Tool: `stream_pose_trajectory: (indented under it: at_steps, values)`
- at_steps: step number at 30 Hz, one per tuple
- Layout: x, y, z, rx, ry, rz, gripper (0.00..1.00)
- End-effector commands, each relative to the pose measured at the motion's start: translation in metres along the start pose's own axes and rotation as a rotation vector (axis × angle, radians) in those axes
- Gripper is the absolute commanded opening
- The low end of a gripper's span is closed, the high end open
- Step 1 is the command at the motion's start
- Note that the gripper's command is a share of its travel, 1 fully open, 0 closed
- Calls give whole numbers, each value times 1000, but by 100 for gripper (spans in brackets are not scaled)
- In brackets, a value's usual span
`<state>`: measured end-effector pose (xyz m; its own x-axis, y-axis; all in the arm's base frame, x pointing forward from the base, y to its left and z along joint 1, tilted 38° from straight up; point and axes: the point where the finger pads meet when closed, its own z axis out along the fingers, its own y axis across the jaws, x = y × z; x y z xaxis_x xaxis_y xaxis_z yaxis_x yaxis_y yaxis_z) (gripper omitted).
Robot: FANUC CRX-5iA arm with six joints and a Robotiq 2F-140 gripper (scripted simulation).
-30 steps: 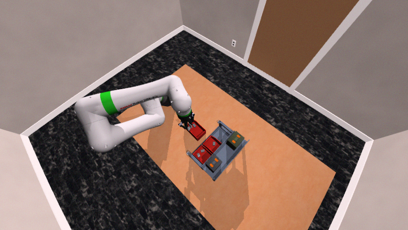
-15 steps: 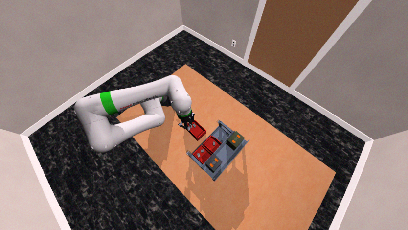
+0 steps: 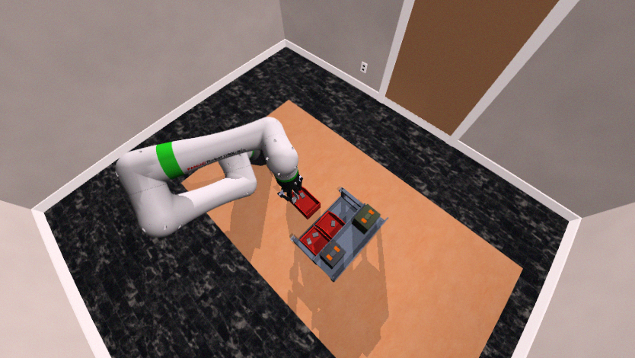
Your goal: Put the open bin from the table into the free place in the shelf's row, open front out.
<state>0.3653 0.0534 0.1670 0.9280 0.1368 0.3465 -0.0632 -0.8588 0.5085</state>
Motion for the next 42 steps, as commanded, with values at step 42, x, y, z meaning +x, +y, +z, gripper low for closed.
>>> stream_pose_trajectory:
  at_steps: [42]
  values:
    - [0, 0, 59, 0, 0, 0, 15]
